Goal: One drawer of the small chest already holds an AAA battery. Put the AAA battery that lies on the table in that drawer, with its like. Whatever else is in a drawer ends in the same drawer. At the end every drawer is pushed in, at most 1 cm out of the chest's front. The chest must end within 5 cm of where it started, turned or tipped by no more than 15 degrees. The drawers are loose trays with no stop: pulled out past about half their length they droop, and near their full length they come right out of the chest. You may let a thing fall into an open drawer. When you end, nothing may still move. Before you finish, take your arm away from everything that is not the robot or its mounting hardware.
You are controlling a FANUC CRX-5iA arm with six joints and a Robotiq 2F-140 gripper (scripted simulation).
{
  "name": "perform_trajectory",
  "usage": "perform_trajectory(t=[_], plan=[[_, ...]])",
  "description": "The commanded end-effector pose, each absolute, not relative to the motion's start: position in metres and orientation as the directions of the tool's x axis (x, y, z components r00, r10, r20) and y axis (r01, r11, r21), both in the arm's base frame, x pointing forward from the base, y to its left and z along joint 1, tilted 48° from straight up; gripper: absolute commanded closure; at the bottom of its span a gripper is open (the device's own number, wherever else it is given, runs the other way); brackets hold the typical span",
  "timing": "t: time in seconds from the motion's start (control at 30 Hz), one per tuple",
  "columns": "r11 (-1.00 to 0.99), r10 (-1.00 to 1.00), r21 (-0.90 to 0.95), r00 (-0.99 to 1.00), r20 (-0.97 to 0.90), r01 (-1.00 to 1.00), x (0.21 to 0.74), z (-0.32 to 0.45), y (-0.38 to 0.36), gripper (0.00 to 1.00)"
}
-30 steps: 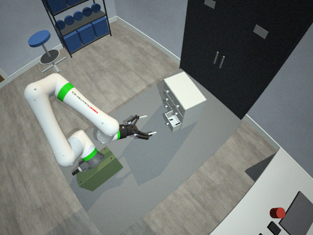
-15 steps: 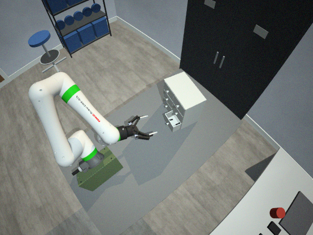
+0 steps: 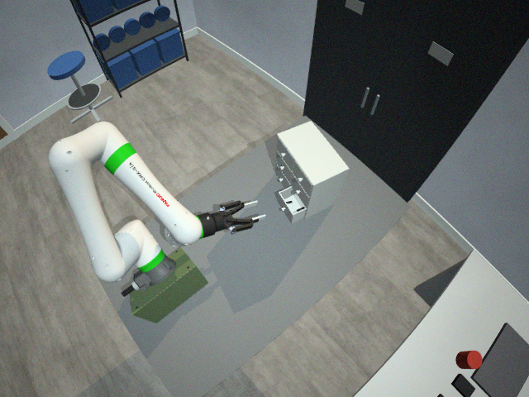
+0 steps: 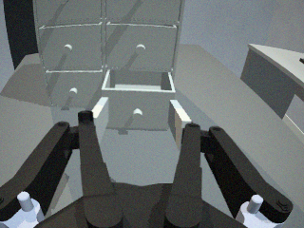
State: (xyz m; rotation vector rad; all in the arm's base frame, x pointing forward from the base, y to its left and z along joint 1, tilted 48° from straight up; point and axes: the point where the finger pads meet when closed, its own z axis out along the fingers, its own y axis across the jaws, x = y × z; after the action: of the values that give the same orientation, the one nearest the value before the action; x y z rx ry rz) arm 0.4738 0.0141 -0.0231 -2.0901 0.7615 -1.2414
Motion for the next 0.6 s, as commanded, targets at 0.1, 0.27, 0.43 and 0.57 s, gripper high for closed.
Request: perform_trajectory(t=[0.1,0.27,0.43,0.57], plan=[[-0.665,-0.721,-0.726,0.402,0.564,-0.176,0.4739,-0.0231,0.0138,1.00],[-0.665,-0.721,-0.726,0.402,0.564,-0.176,0.4739,-0.0231,0.0138,1.00],[-0.665,-0.721,-0.726,0.402,0.564,-0.176,0.4741,-0.0234,0.0141,1.00],[-0.665,-0.721,-0.726,0.402,0.564,-0.176,0.4762,-0.0263,0.0167,1.00]])
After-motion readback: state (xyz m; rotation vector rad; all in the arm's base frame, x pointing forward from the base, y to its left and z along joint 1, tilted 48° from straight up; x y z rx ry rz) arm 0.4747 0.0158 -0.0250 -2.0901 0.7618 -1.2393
